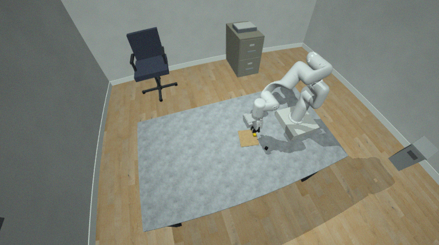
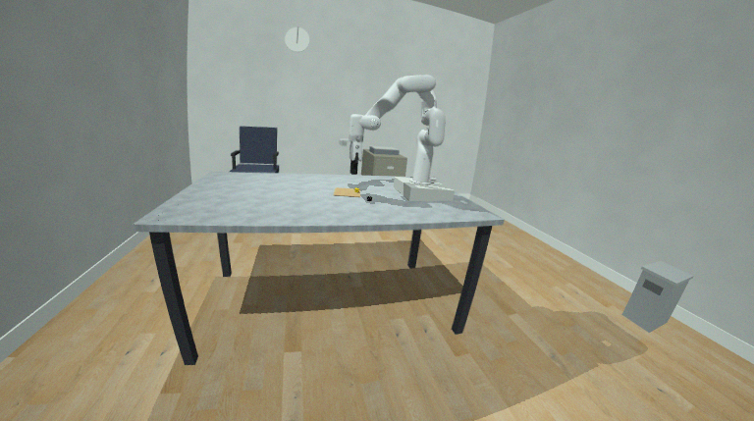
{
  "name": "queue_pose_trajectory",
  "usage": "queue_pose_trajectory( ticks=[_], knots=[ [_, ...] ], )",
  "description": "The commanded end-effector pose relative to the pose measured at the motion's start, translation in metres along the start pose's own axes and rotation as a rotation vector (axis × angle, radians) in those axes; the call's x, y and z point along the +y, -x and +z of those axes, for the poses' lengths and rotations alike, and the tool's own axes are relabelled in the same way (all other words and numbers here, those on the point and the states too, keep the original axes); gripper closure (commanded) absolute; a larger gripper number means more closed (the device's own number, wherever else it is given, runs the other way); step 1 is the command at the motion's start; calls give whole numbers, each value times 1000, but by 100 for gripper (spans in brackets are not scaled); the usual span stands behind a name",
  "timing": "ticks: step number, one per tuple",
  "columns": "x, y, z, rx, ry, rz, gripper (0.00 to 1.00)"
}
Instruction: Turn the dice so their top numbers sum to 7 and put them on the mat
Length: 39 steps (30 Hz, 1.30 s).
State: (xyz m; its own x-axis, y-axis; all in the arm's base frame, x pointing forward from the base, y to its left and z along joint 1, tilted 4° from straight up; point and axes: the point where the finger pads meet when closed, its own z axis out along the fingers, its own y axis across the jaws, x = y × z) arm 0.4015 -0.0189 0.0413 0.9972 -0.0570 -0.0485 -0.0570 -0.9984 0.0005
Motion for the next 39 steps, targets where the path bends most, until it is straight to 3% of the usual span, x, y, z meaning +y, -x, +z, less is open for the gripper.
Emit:
queue_pose_trajectory(
  ticks=[1, 18, 39],
  knots=[
    [12, -23, 2, -5, -1, 20, 85],
    [12, -23, 9, -6, -1, 20, 85],
    [14, -25, 88, -6, -2, 20, 85]
  ],
)
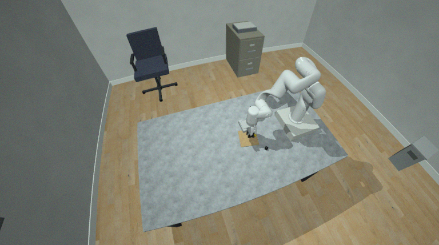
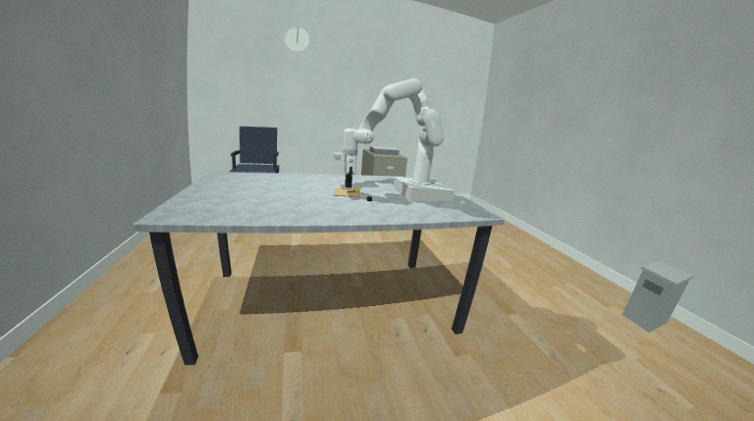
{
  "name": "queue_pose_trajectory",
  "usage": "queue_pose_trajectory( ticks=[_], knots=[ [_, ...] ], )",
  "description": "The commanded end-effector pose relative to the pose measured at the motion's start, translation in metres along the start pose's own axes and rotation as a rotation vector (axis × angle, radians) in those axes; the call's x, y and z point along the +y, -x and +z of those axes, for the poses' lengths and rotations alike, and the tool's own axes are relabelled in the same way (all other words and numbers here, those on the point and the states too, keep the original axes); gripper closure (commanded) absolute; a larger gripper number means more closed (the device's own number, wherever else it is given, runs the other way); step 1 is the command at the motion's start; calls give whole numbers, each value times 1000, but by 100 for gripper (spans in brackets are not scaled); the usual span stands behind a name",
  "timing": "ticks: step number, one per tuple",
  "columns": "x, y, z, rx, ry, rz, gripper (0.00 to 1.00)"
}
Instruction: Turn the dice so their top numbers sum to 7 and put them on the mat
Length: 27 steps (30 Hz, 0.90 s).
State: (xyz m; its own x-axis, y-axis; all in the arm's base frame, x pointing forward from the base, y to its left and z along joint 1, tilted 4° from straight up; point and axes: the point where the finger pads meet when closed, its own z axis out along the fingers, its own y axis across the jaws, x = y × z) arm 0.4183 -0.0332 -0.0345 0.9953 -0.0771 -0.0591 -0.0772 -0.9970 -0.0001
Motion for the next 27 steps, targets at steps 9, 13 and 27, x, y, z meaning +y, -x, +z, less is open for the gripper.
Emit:
queue_pose_trajectory(
  ticks=[9, 13, 27],
  knots=[
    [1, -4, 22, 5, 0, 0, 85],
    [1, -4, 22, 5, 0, 0, 85],
    [1, -4, 22, 5, 0, 0, 85]
  ],
)
